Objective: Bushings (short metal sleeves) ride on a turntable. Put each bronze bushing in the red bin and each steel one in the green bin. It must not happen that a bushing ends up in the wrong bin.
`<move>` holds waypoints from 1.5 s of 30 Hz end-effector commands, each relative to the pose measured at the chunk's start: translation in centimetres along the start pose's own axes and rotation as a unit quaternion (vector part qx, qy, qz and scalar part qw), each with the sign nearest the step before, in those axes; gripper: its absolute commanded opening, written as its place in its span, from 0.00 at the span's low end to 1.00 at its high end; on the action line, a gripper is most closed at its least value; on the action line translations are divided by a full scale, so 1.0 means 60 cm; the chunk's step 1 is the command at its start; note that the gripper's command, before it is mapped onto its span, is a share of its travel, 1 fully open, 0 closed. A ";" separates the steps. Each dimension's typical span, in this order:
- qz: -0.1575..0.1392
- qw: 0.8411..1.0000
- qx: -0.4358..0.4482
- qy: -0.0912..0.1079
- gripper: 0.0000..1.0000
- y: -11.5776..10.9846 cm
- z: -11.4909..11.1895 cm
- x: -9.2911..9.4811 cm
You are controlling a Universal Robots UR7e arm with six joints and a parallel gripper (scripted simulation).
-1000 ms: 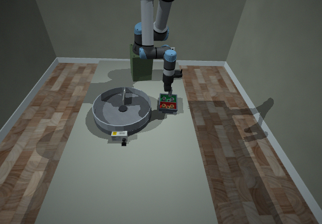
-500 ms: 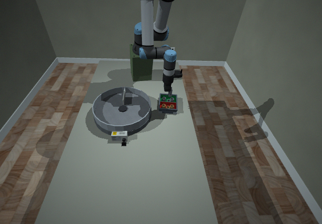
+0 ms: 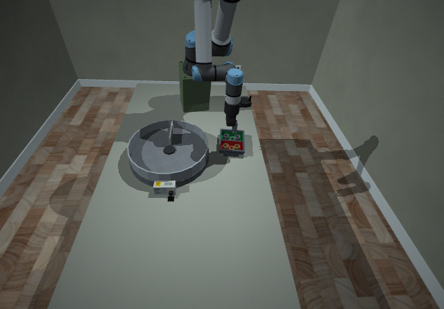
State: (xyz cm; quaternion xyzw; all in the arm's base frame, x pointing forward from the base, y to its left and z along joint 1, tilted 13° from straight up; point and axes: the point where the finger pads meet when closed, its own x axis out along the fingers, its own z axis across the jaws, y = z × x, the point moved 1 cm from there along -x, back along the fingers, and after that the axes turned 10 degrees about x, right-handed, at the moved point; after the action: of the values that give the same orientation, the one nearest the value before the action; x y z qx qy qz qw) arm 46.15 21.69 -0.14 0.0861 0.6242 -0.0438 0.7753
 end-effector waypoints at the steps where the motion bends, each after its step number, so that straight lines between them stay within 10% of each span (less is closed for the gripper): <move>1: 0.000 1.000 0.000 -0.001 0.42 0.000 0.001 -0.001; 10: 0.000 1.000 0.000 -0.001 0.42 0.000 0.001 -0.001; 11: 0.000 1.000 0.000 -0.001 1.00 0.000 0.001 -0.001; 45: 0.000 1.000 0.000 -0.001 1.00 -0.023 -0.047 -0.026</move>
State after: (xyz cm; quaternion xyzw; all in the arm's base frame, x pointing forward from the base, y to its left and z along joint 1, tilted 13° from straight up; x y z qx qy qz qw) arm 44.22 21.20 0.26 0.0861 0.6243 -0.0439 0.7752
